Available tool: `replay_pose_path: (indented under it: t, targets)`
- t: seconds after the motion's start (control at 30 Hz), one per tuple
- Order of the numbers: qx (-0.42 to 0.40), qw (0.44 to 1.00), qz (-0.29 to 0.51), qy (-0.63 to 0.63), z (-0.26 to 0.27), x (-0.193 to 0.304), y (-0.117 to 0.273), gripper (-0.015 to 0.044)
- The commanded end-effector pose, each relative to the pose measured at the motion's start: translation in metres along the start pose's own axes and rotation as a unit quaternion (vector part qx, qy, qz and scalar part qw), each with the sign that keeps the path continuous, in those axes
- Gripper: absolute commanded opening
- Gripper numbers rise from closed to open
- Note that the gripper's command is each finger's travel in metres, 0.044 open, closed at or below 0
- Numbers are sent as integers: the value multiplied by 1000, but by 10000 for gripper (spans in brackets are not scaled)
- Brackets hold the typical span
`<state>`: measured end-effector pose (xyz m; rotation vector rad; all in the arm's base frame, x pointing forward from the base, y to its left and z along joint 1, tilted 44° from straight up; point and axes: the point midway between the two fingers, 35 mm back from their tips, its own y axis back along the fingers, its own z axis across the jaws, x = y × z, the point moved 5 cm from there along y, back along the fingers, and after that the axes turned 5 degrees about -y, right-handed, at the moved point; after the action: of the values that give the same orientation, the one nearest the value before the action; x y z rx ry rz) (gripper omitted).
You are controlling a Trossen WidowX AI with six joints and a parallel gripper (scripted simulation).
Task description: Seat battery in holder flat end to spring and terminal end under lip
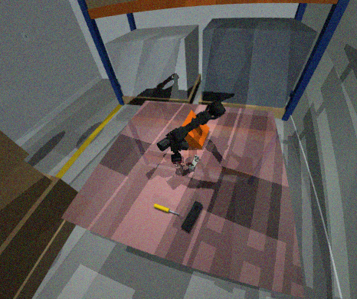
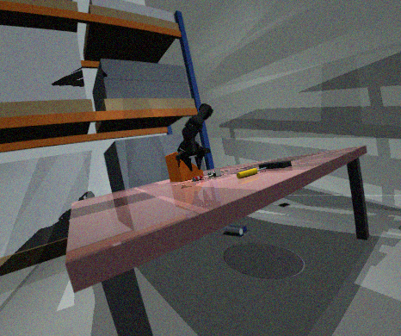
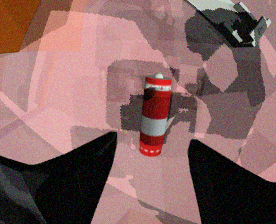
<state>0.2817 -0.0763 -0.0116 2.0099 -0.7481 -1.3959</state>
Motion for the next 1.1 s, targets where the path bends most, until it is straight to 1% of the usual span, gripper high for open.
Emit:
replay_pose_path:
  t: [0.0,1.0,1.07]
  targets:
    - [3,1000,-1,6,-1,-1,-3,233]
    - [4,1000,-2,6,-1,-2,-49,233]
    - [4,1000,-2,6,-1,-2,-49,180]
